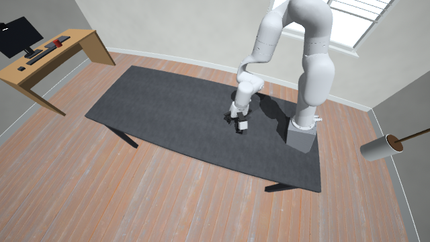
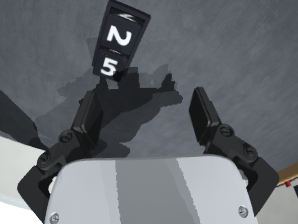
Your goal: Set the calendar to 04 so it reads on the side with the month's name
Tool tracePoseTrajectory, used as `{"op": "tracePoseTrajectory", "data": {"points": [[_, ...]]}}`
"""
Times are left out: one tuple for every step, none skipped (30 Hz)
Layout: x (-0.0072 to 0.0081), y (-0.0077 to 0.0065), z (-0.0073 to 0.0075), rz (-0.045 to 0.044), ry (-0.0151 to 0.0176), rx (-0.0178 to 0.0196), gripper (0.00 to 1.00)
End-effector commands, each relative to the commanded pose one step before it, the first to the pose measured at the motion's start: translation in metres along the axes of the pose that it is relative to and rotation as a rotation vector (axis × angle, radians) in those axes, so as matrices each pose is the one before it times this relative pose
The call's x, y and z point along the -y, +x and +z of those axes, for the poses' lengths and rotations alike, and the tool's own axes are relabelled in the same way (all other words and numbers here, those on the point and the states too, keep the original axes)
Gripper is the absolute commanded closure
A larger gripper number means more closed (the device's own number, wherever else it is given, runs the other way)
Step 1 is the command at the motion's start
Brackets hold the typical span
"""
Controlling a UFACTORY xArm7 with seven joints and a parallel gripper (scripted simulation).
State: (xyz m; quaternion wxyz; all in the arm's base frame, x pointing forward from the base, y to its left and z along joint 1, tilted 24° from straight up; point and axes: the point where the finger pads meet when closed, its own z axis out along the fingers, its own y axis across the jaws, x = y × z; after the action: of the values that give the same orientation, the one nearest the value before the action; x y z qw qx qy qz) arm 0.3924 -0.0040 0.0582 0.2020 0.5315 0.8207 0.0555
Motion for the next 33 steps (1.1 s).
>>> {"op": "tracePoseTrajectory", "data": {"points": [[-0.00095, -0.00032, -0.00051, -0.00012, -0.00229, 0.00064, 0.00], [0.00000, 0.00000, 0.00000, 0.00000, 0.00000, 0.00000, 0.00], [0.00000, 0.00000, 0.00000, 0.00000, 0.00000, 0.00000, 0.00], [0.00000, 0.00000, 0.00000, 0.00000, 0.00000, 0.00000, 0.00], [0.00000, 0.00000, 0.00000, 0.00000, 0.00000, 0.00000, 0.00], [0.00000, 0.00000, 0.00000, 0.00000, 0.00000, 0.00000, 0.00], [0.00000, 0.00000, 0.00000, 0.00000, 0.00000, 0.00000, 0.00], [0.00000, 0.00000, 0.00000, 0.00000, 0.00000, 0.00000, 0.00], [0.00000, 0.00000, 0.00000, 0.00000, 0.00000, 0.00000, 0.00], [0.00000, 0.00000, 0.00000, 0.00000, 0.00000, 0.00000, 0.00], [0.00000, 0.00000, 0.00000, 0.00000, 0.00000, 0.00000, 0.00], [0.00000, 0.00000, 0.00000, 0.00000, 0.00000, 0.00000, 0.00], [0.00000, 0.00000, 0.00000, 0.00000, 0.00000, 0.00000, 0.00], [0.00000, 0.00000, 0.00000, 0.00000, 0.00000, 0.00000, 0.00], [-0.00004, 0.00005, 0.00001, -0.00140, 0.00000, 0.00000, 0.00], [-0.00025, 0.00028, 0.00004, -0.00826, 0.00001, 0.00000, 0.00], [-0.00055, 0.00062, 0.00009, -0.01807, 0.00001, -0.00001, 0.00], [-0.00085, 0.00092, 0.00014, -0.02748, 0.00001, 0.00000, 0.00], [-0.00109, 0.00111, 0.00017, -0.03407, -0.00001, 0.00001, 0.00], [-0.00320, 0.00305, 0.00048, -0.01544, -0.00001, 0.00001, 0.00], [-0.00437, 0.00406, 0.00065, 0.00000, 0.00000, 0.00000, 0.00], [-0.00346, 0.00321, 0.00052, 0.00000, 0.00000, 0.00000, 0.00], [-0.00224, 0.00207, 0.00033, 0.00000, 0.00001, 0.00001, 0.00], [-0.00102, 0.00096, 0.00015, 0.00000, -0.00001, -0.00001, 0.00], [-0.00017, 0.00016, 0.00003, 0.00000, 0.00000, 0.00000, 0.00], [-0.00005, 0.00004, 0.00001, -0.00143, 0.00000, 0.00000, 0.00], [0.00000, 0.00000, 0.00000, 0.00000, 0.00000, 0.00000, 0.00], [0.00000, 0.00000, 0.00000, 0.00000, 0.00000, 0.00000, 0.00], [-0.00028, 0.00026, 0.00004, -0.00838, 0.00001, -0.00001, 0.00], [-0.00062, 0.00056, 0.00009, -0.01834, 0.00001, -0.00001, 0.00], [-0.00095, 0.00084, 0.00014, -0.02789, 0.00001, 0.00000, 0.00], [-0.00122, 0.00100, 0.00017, -0.03458, -0.00001, 0.00001, 0.00], [-0.00362, 0.00278, 0.00050, -0.01409, -0.00001, 0.00001, 0.00]]}}
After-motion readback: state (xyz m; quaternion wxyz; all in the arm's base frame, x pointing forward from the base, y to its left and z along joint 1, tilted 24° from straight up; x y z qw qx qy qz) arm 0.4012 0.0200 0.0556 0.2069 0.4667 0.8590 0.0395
